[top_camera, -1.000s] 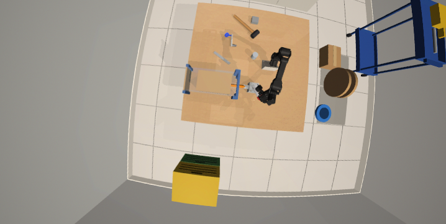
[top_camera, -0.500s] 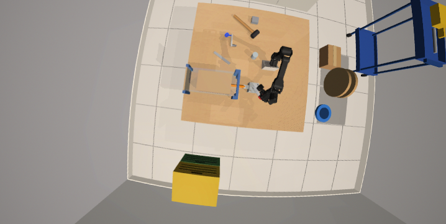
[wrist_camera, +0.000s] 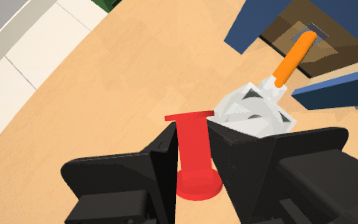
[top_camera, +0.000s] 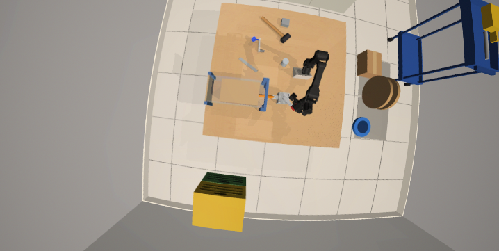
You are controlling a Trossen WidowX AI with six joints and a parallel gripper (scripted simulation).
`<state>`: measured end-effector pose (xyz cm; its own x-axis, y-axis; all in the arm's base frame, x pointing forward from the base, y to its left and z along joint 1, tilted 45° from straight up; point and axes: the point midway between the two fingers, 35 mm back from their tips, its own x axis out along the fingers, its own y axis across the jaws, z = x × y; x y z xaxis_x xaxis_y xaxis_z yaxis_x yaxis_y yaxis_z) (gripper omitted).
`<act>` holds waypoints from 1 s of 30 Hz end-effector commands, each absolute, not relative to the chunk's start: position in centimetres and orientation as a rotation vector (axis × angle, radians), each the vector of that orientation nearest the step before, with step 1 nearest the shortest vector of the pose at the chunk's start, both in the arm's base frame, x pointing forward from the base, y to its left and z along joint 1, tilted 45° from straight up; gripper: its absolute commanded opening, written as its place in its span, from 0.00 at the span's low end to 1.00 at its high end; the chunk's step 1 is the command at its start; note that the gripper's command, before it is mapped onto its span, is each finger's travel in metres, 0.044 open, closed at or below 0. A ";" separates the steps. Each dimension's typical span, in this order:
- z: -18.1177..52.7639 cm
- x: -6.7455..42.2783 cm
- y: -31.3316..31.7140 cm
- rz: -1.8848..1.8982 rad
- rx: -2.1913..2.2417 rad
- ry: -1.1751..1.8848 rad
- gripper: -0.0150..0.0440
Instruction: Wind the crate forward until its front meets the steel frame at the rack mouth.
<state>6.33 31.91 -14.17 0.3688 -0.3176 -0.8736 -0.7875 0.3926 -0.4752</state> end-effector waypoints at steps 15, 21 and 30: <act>-13.0 4.9 29.7 0.410 -1.213 1.231 0.25; -12.6 4.7 29.2 0.410 -1.214 1.231 0.25; -12.0 4.4 28.5 0.410 -1.214 1.231 0.25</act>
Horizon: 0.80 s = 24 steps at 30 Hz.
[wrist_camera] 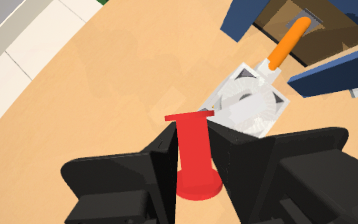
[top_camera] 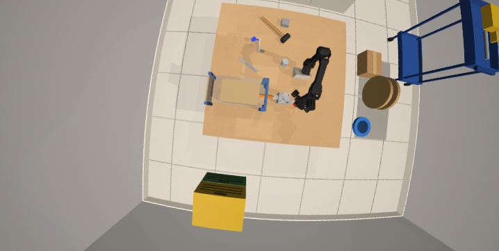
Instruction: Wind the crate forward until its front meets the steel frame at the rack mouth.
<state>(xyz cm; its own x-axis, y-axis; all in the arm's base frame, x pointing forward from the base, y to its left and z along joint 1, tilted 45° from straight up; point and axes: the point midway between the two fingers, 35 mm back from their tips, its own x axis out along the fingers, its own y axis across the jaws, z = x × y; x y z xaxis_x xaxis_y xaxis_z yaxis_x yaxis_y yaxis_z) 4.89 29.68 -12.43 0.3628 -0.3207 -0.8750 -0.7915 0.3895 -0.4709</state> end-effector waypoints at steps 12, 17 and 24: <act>-11.2 4.3 27.6 0.409 -1.215 1.232 0.25; -10.9 4.2 27.2 0.409 -1.215 1.232 0.25; -10.4 4.2 26.7 0.409 -1.216 1.232 0.25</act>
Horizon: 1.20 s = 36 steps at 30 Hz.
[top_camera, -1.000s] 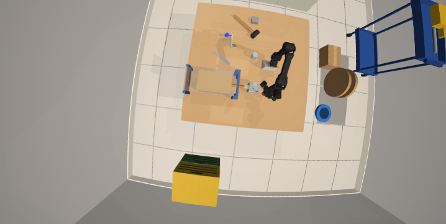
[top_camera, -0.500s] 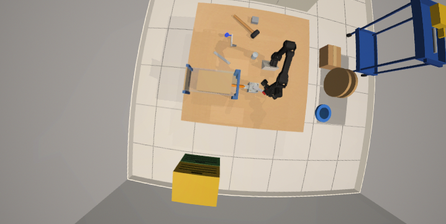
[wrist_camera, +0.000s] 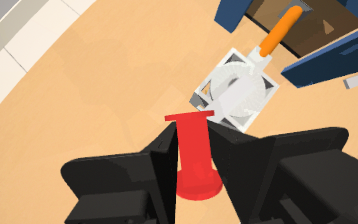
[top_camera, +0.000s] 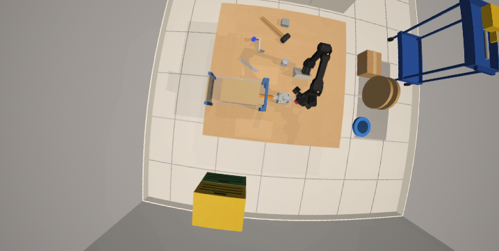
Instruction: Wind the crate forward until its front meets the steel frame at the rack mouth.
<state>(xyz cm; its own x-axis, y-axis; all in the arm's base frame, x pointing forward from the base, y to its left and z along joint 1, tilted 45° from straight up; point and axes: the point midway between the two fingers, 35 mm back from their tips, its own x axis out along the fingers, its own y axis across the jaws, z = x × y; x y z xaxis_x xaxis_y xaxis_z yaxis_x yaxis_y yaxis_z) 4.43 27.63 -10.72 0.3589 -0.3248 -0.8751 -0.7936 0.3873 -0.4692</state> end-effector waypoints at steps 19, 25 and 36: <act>-8.4 4.9 24.6 0.407 -1.217 1.232 0.25; -7.5 5.4 23.7 0.407 -1.218 1.232 0.25; -6.8 6.0 23.0 0.406 -1.219 1.232 0.25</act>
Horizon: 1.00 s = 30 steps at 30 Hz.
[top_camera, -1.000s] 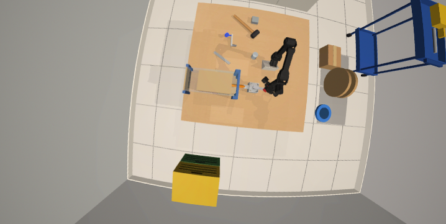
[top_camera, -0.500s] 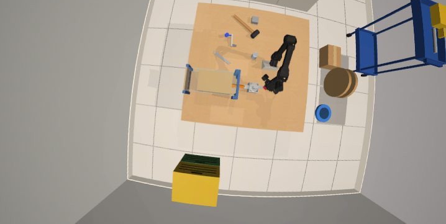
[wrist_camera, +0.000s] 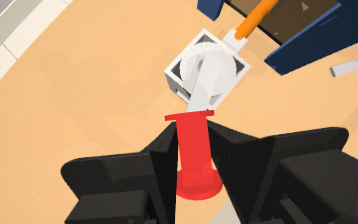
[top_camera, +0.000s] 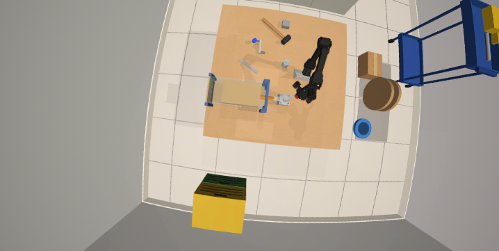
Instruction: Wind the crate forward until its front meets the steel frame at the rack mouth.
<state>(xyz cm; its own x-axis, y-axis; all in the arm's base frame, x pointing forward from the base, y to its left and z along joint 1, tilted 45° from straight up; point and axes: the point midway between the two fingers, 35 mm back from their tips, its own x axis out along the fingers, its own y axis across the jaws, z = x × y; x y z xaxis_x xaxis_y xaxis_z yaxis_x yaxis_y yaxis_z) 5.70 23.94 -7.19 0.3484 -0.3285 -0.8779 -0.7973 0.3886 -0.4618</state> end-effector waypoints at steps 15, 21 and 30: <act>-5.8 7.0 22.2 0.405 -1.220 1.232 0.25; -5.5 7.5 21.9 0.405 -1.220 1.232 0.25; -5.0 8.2 21.5 0.404 -1.220 1.232 0.25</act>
<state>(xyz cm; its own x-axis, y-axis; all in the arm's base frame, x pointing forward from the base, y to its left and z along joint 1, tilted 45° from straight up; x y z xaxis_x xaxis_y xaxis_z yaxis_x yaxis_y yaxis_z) 7.26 22.50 -5.62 0.3375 -0.3264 -0.8829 -0.8072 0.3823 -0.4498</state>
